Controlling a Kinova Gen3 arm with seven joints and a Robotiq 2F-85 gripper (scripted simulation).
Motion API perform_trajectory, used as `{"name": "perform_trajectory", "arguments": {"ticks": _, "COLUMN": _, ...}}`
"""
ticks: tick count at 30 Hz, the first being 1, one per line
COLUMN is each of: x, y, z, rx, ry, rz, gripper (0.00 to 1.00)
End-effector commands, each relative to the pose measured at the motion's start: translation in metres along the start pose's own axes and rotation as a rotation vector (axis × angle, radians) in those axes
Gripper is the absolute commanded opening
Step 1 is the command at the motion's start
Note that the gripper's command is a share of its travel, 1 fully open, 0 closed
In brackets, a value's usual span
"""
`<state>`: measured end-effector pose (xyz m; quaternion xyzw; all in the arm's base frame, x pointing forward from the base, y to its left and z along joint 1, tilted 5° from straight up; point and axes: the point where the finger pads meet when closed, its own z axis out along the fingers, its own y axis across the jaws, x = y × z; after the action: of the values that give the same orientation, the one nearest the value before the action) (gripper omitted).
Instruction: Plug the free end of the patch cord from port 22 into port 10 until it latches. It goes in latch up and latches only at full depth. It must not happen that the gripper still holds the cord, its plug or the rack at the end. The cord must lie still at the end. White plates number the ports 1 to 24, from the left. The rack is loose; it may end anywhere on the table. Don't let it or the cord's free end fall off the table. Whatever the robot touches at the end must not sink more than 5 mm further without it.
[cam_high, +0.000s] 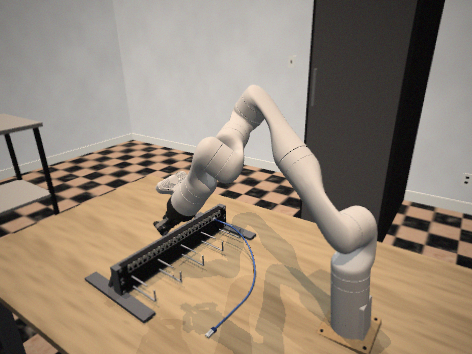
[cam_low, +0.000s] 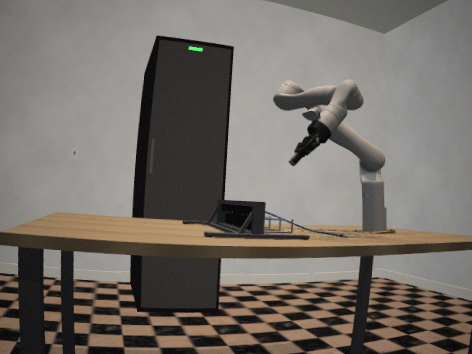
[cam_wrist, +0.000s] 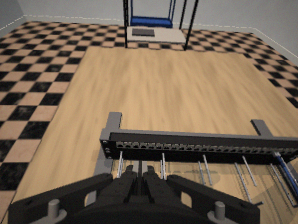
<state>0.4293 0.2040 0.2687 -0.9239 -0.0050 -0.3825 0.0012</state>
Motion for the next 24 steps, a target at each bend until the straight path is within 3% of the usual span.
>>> {"name": "perform_trajectory", "arguments": {"ticks": 1, "x": 0.0016, "y": 0.0023, "z": -0.0076, "rx": -0.005, "ry": 0.008, "rz": 0.005, "gripper": 0.0}}
{"name": "perform_trajectory", "arguments": {"ticks": 24, "x": 0.0016, "y": 0.0083, "z": -0.0153, "rx": -0.005, "ry": 0.008, "rz": 0.005, "gripper": 0.0}}
